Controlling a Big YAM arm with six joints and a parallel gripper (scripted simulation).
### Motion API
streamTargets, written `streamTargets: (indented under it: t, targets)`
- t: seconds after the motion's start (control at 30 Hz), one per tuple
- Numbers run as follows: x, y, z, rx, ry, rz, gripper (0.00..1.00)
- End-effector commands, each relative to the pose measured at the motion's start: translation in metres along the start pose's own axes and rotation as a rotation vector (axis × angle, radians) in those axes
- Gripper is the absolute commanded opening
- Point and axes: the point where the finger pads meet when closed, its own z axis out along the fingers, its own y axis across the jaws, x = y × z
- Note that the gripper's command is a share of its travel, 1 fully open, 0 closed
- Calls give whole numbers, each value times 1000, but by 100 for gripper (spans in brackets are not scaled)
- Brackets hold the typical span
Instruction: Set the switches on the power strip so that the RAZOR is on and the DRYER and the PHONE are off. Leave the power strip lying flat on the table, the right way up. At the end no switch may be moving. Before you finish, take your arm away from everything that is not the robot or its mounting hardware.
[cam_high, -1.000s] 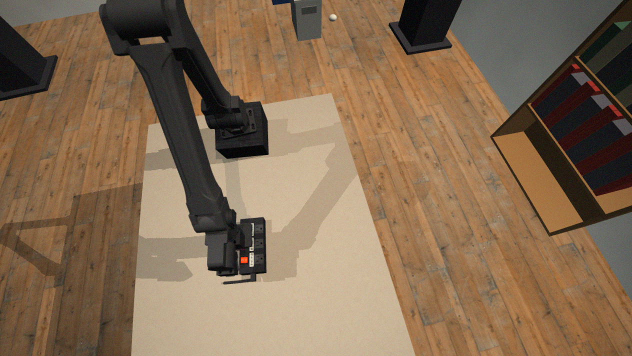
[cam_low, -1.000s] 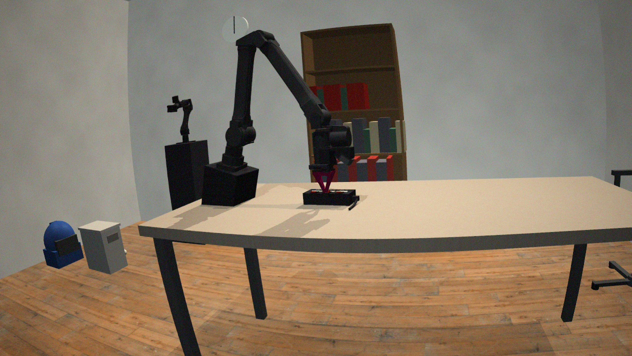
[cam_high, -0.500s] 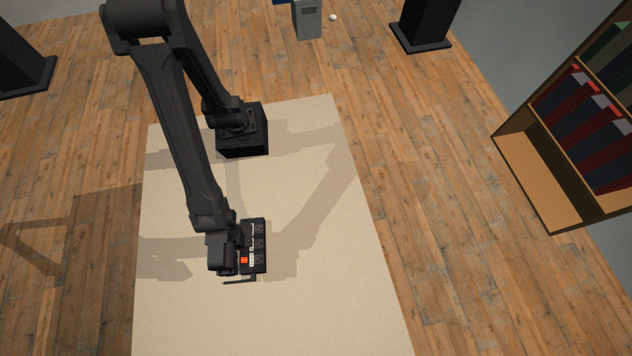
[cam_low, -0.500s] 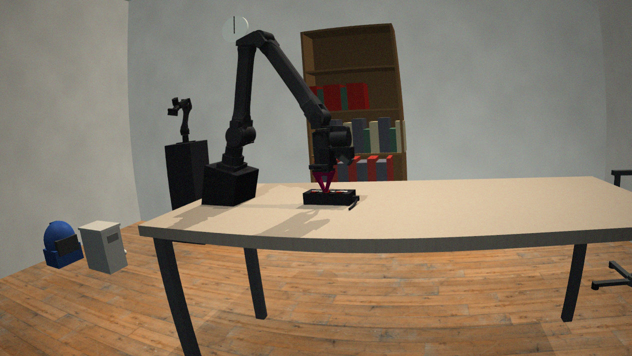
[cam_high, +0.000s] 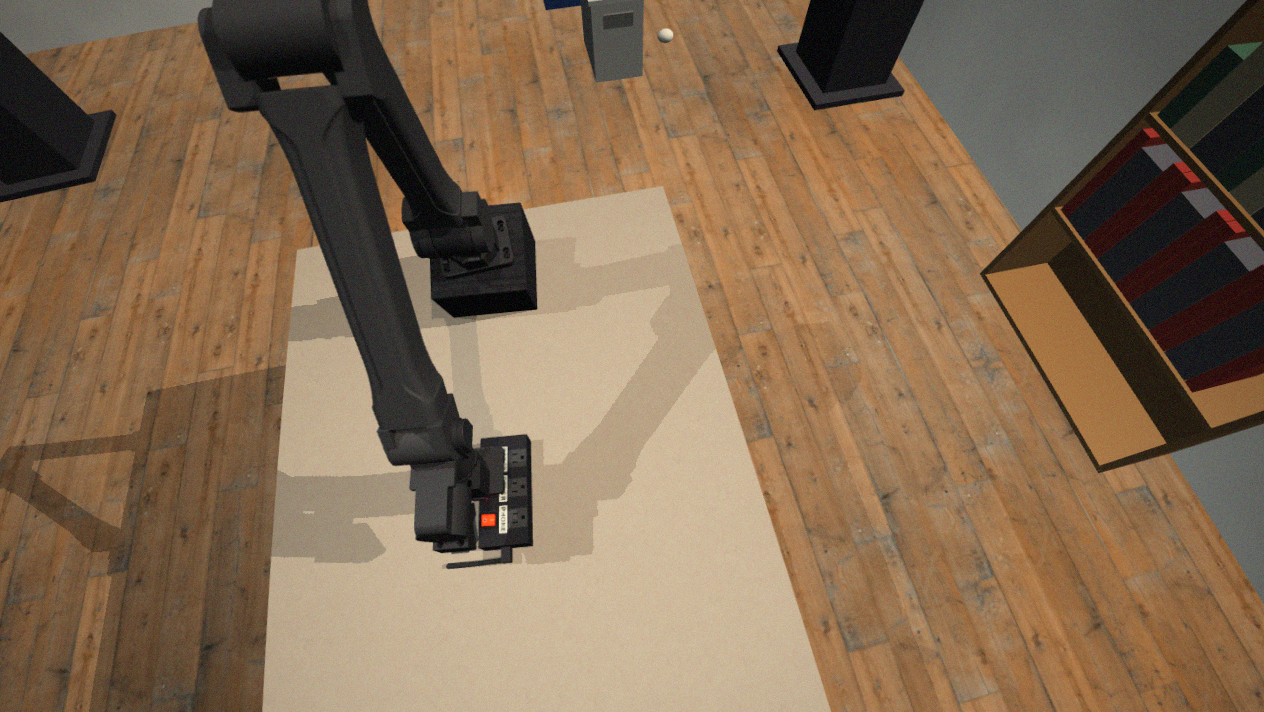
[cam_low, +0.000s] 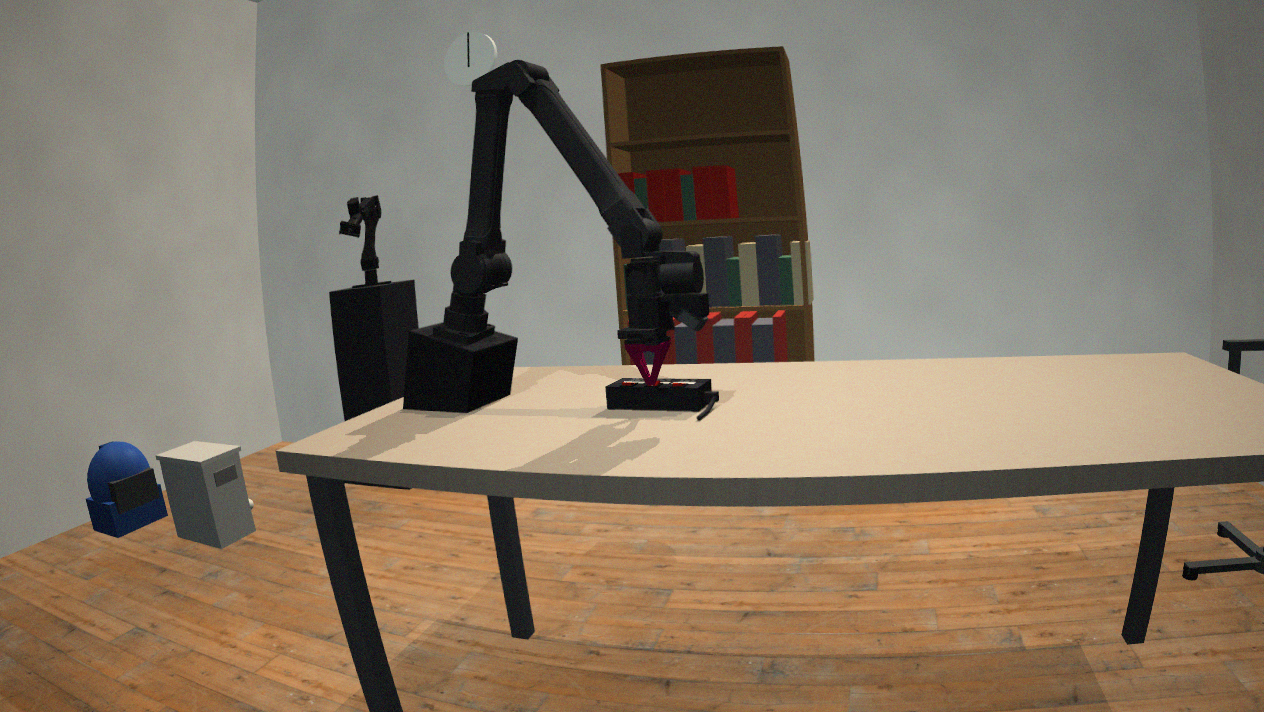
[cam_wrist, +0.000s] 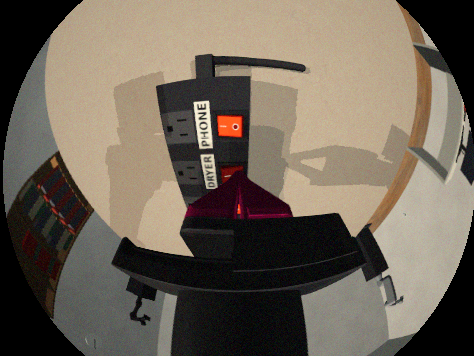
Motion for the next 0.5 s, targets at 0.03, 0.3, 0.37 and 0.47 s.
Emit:
streamTargets:
  t: [0.03,0.3,0.37,0.47]
  targets:
    - [1,3,7,-4,-1,-1,0]
    - [1,3,7,-4,-1,-1,0]
    - [1,3,7,-4,-1,-1,0]
    - [1,3,5,-4,-1,-1,0]
